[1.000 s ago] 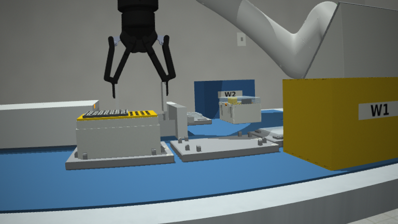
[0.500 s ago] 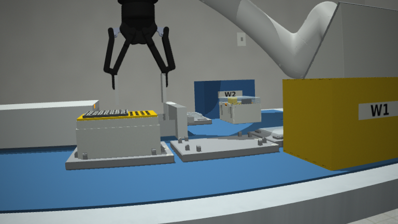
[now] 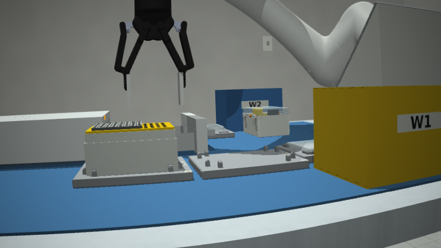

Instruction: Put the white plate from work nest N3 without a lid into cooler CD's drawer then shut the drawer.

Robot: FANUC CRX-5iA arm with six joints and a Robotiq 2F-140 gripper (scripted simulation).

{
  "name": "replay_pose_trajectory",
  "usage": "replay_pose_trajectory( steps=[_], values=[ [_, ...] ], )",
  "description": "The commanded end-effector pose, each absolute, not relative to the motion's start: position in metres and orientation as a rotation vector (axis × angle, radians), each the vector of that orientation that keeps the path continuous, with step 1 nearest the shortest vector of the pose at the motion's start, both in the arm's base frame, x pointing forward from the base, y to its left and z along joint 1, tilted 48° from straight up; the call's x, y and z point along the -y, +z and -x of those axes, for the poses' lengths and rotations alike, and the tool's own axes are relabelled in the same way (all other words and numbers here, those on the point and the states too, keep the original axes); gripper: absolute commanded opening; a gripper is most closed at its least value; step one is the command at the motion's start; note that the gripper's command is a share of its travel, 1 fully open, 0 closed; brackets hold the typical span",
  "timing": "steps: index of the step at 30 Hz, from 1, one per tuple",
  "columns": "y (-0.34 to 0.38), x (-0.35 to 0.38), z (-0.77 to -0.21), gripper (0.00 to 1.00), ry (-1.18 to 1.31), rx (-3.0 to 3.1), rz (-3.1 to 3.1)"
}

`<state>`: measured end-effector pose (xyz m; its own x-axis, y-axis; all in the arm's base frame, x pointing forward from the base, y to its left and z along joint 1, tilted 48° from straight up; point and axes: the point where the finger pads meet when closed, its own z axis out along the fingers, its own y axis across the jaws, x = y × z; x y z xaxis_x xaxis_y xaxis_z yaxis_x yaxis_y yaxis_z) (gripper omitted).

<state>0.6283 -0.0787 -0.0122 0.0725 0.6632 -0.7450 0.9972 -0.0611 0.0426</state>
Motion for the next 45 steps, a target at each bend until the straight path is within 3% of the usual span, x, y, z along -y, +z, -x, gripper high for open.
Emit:
replay_pose_trajectory(
  steps=[1, 45],
  values=[
    [-0.01, 0.076, -0.628, 0.66, -0.756, -1.648, -1.786],
    [0.021, 0.042, -0.629, 0.66, -0.756, -1.648, -1.786]
  ],
)
